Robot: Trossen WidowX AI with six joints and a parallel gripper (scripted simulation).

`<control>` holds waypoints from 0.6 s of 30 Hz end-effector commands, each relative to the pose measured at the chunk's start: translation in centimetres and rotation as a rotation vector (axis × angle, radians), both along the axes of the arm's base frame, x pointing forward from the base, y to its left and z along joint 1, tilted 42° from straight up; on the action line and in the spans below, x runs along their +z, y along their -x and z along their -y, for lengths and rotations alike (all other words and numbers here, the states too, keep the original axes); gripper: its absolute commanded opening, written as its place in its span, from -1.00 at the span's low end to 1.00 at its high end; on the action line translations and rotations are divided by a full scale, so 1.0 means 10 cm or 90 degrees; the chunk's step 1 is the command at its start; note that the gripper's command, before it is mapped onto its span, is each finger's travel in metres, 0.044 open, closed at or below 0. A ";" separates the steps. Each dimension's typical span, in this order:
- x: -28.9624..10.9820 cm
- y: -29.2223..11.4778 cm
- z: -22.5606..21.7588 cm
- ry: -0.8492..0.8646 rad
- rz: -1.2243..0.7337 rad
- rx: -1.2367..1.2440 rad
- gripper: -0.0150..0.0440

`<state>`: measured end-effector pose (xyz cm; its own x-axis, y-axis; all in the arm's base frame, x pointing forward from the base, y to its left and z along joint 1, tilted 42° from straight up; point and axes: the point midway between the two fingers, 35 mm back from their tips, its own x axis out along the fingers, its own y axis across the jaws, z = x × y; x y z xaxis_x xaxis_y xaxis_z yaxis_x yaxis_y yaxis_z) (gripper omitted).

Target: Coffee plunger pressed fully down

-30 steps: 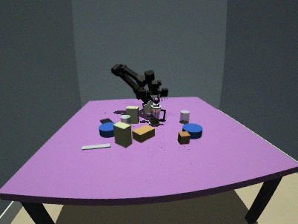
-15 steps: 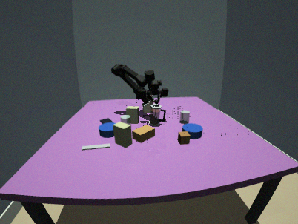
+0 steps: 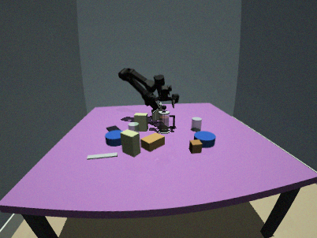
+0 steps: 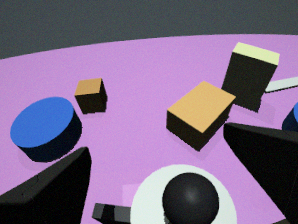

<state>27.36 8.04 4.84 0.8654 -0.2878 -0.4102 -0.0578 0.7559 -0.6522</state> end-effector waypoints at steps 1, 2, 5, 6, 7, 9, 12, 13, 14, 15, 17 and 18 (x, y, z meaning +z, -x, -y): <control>0.02 0.01 -0.03 -0.002 -0.003 0.000 1.00; 0.04 0.01 -0.07 -0.003 -0.006 0.000 1.00; 0.17 0.05 -0.20 -0.003 -0.013 -0.002 1.00; 0.24 0.08 -0.26 -0.003 -0.015 -0.002 1.00; 0.32 0.11 -0.31 -0.002 -0.016 -0.003 1.00; 0.50 0.20 -0.40 0.002 -0.015 -0.002 1.00; 0.65 0.28 -0.44 0.006 -0.013 0.000 1.00; 0.65 0.28 -0.44 0.006 -0.013 0.000 1.00; 0.65 0.28 -0.44 0.006 -0.013 0.000 1.00; 0.65 0.28 -0.44 0.006 -0.013 0.000 1.00; 0.65 0.28 -0.44 0.006 -0.013 0.000 1.00; 0.65 0.28 -0.44 0.006 -0.013 0.000 1.00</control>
